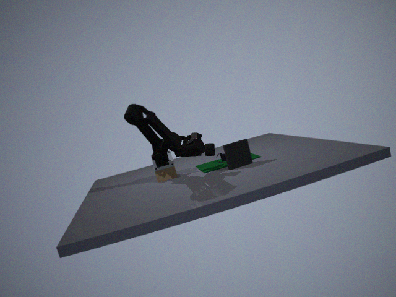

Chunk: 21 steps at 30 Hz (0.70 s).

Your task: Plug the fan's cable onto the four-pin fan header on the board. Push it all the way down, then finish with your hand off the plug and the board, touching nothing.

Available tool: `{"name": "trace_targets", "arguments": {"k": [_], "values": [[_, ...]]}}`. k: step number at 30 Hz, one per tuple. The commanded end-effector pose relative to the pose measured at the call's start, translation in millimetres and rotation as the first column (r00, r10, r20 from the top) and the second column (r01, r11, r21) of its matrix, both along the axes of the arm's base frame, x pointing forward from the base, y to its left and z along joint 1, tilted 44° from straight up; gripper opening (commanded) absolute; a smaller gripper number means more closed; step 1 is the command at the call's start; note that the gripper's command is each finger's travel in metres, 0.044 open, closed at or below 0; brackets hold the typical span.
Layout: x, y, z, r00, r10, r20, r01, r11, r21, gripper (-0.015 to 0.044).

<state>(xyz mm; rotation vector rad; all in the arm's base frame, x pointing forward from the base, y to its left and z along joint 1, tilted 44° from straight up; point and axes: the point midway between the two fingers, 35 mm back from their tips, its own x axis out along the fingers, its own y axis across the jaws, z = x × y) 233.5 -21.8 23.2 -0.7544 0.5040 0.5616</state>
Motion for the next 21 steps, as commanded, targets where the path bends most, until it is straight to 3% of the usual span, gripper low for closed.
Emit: {"name": "trace_targets", "arguments": {"k": [1, 21], "values": [[3.9, -0.1, -2.6, 0.996, -0.034, -0.079, 0.036, 0.999, 0.018, 0.0205], [11.3, 7.8, -24.2, 0.843, -0.222, -0.49, 0.23, 0.972, -0.045, 0.0205]]}}
